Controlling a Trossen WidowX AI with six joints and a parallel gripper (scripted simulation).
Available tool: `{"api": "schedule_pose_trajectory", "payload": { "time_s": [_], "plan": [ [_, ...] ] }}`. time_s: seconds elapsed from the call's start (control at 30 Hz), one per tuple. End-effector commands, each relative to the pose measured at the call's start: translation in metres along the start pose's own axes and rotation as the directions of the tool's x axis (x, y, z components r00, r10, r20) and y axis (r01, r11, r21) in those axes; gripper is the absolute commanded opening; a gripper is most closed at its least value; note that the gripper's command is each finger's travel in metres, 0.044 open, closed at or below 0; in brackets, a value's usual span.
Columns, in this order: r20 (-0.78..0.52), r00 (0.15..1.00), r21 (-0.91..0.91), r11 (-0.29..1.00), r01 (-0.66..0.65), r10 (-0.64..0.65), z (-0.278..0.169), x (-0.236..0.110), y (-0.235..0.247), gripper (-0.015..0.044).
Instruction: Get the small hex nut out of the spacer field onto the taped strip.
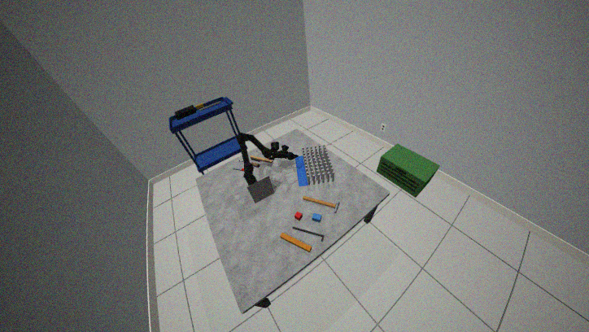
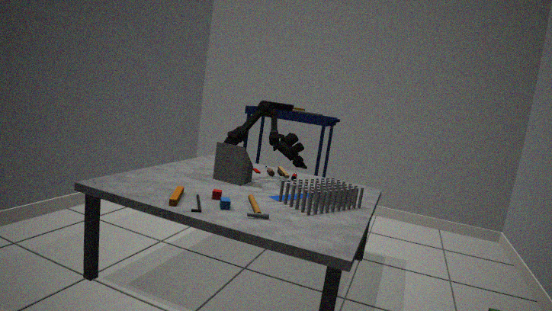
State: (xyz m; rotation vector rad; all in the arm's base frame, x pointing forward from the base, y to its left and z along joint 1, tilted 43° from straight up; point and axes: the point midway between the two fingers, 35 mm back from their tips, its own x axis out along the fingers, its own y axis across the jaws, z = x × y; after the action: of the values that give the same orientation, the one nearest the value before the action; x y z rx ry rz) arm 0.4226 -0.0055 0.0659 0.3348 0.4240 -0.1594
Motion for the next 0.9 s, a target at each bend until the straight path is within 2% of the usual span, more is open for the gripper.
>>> {"api": "schedule_pose_trajectory", "payload": {
  "time_s": [0.0, 0.23, 0.5, 0.87],
  "plan": [
    [-0.012, 0.998, -0.076, 0.995, -0.062, 0.062, 0.002, -0.006, 0.03, 0.044],
    [-0.078, 0.961, -0.345, 0.898, -0.274, 0.264, 0.002, -0.049, 0.133, 0.044],
    [-0.152, 0.877, -0.569, 0.686, -0.454, 0.455, 0.004, -0.13, 0.23, 0.044],
    [-0.263, 0.747, -0.816, 0.273, -0.51, 0.611, 0.002, -0.255, 0.304, 0.044]
  ]
}}
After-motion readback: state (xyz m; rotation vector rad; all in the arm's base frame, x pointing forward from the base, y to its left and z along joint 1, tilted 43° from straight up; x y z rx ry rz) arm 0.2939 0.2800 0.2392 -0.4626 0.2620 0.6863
